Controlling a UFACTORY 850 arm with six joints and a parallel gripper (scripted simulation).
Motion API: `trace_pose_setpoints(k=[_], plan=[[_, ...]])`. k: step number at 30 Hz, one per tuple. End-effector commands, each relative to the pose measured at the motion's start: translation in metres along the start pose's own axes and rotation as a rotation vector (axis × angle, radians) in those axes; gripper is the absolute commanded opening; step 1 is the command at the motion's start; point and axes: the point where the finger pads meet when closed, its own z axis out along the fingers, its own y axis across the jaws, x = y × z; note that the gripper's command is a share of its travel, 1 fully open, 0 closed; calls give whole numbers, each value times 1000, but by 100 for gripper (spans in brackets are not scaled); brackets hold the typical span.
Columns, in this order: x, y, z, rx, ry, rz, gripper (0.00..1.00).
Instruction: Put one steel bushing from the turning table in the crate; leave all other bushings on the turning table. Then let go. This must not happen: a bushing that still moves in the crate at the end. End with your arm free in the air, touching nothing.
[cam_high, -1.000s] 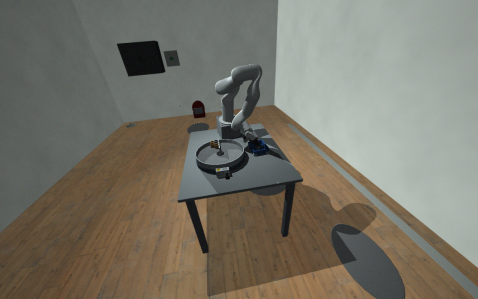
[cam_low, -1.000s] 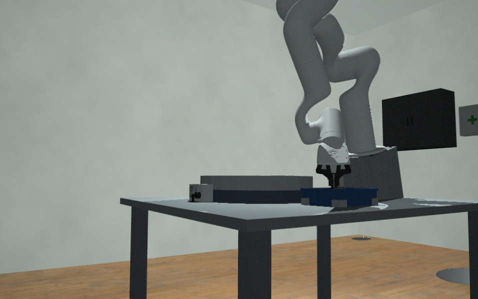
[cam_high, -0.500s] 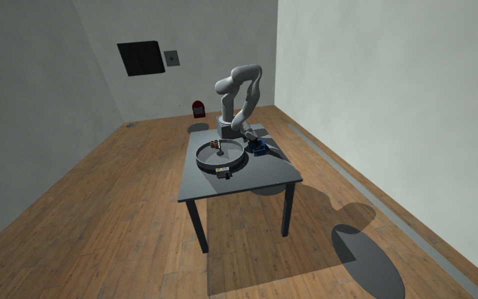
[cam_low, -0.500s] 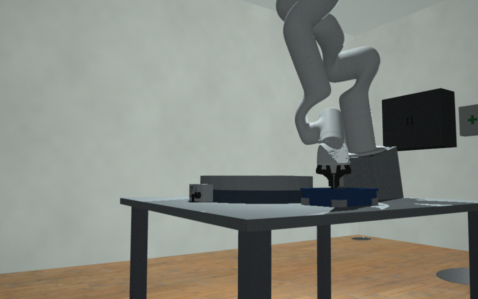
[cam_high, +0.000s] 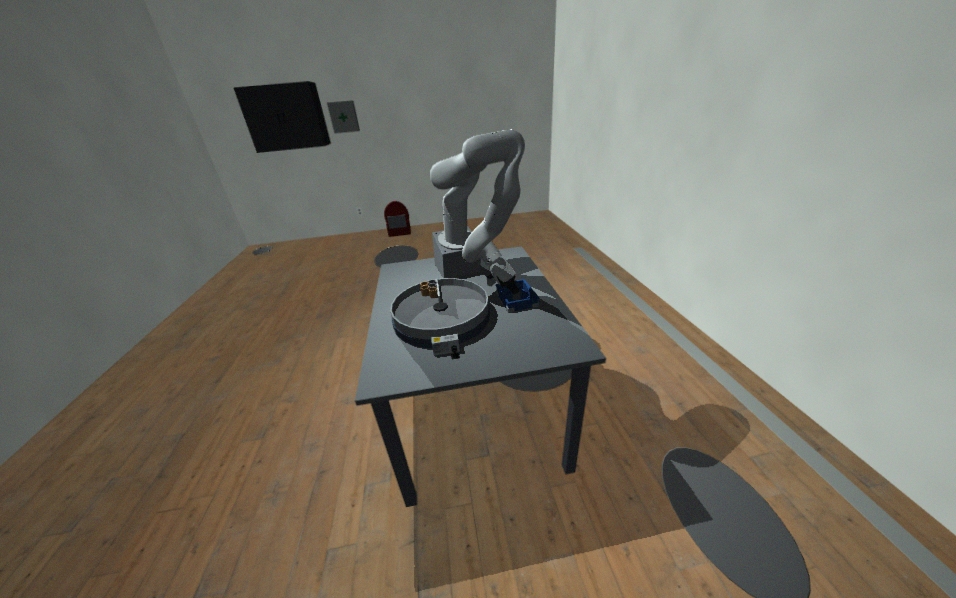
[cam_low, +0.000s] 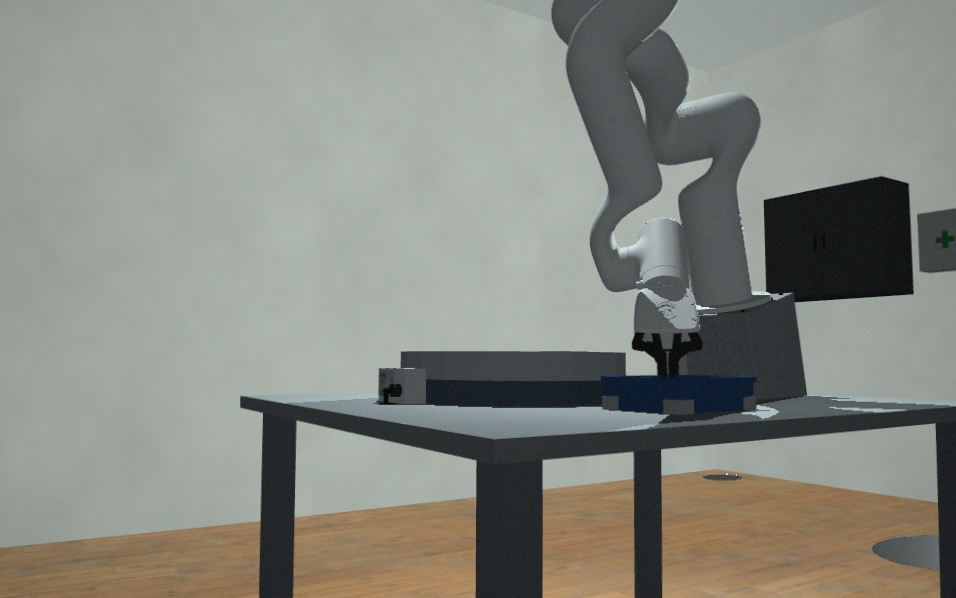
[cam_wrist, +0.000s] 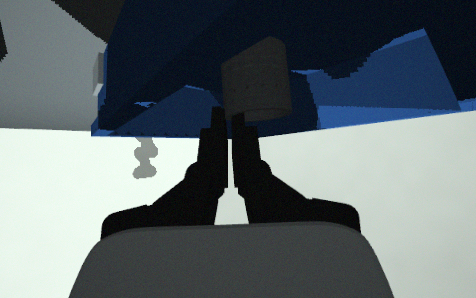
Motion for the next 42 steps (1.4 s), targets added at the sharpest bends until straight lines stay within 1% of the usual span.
trace_pose_setpoints(k=[1,16,17,42], plan=[[0,0,1,0,-1,0,0],[0,0,1,0,-1,0,0],[0,0,1,0,-1,0,12],[0,0,1,0,-1,0,12]])
